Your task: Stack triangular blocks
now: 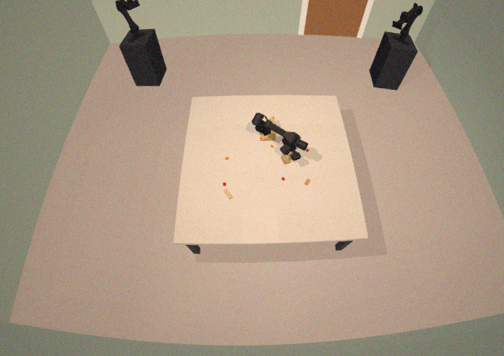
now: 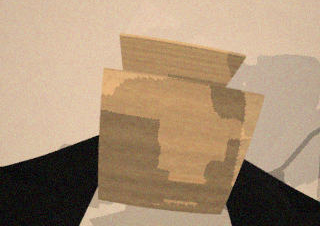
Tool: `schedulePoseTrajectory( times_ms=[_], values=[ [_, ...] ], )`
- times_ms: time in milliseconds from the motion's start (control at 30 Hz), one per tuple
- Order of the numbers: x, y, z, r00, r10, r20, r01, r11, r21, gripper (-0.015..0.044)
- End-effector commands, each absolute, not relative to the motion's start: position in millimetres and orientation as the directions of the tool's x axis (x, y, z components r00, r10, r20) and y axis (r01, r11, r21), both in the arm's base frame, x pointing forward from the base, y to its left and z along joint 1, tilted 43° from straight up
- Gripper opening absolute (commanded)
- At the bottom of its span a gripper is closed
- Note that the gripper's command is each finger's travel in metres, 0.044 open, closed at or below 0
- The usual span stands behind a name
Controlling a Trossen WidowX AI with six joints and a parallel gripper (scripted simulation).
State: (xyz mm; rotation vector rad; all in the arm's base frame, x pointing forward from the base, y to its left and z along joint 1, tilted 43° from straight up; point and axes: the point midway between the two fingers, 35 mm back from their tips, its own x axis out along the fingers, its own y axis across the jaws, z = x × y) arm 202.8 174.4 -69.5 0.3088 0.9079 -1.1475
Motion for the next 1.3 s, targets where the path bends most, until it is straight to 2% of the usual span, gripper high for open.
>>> schedulePoseTrajectory(
  times_ms=[0,1267],
  values=[
    [203.9,174.4,-69.0,0.124,-0.65,-0.75,0.878,0.424,-0.222,0.0],
    [208.2,164.3,-74.1,0.129,-0.65,-0.749,0.876,0.429,-0.222,0.0]
  ],
)
